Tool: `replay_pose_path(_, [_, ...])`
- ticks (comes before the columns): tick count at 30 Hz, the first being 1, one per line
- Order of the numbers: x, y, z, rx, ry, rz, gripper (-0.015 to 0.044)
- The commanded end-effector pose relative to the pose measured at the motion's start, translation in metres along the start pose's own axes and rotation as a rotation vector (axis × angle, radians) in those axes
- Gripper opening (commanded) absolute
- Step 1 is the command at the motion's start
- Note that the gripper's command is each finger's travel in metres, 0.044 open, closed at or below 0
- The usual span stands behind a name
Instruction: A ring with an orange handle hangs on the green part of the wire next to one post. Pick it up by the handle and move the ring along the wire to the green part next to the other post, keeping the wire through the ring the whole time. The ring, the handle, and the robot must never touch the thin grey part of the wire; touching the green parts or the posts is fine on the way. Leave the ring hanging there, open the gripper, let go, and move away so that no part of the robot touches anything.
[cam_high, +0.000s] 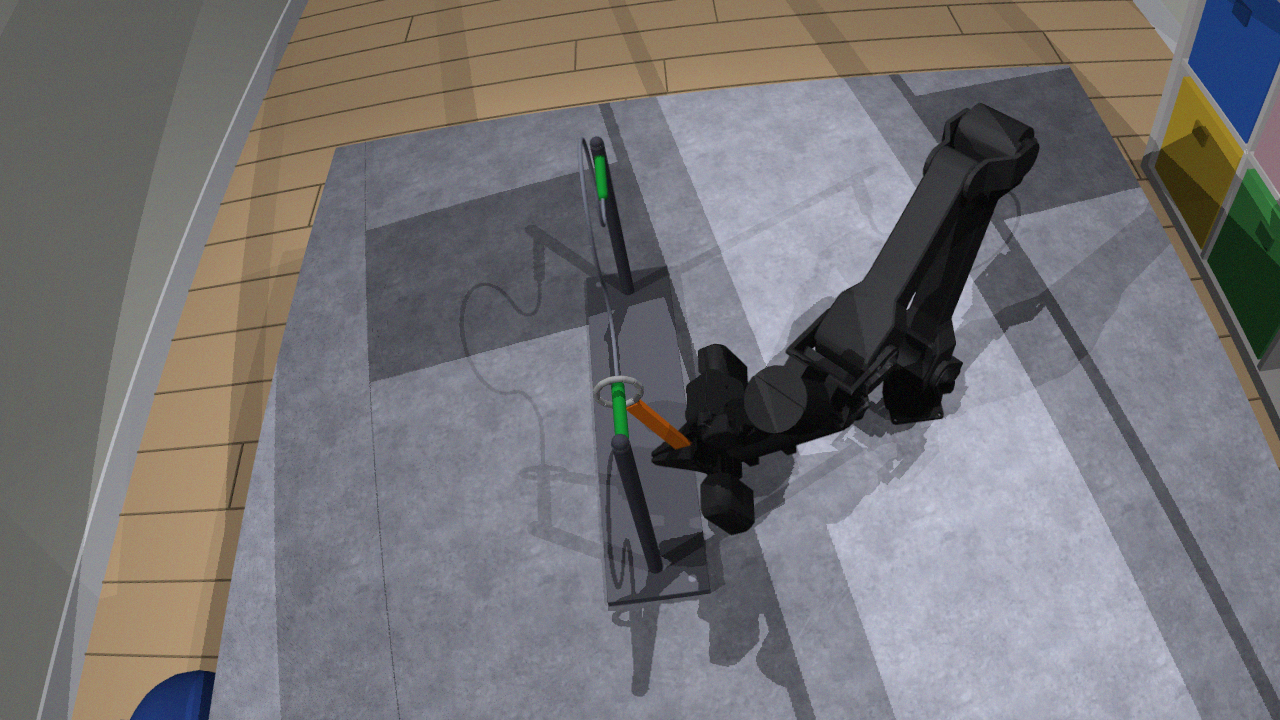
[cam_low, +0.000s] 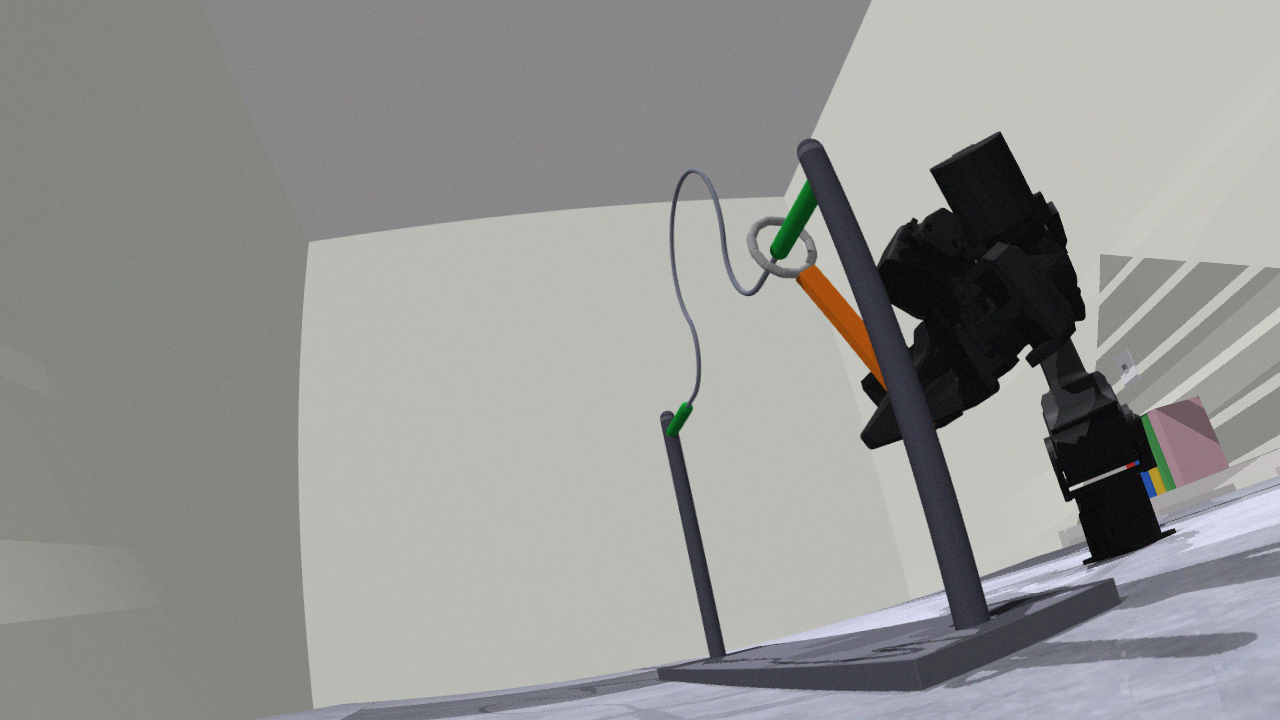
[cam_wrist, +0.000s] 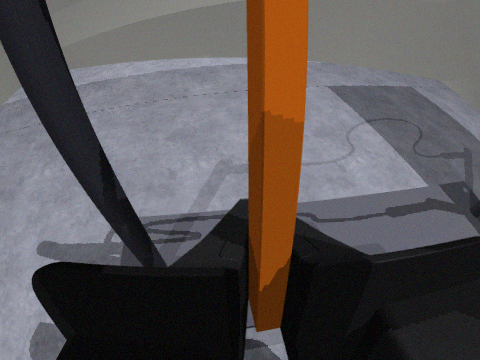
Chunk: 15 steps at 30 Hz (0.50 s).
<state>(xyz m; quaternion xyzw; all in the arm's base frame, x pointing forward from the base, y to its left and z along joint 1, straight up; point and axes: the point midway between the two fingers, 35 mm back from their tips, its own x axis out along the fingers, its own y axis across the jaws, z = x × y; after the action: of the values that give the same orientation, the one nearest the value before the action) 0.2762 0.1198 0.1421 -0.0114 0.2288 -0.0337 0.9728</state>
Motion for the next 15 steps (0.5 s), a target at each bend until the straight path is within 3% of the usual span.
replay_pose_path(1, [-0.0003,0.0042,0.0006,0.002,-0.001,-0.003,-0.0150])
replay_pose_path(15, [0.0018,0.0113,-0.0050,0.003,-0.002,-0.003,-0.0150])
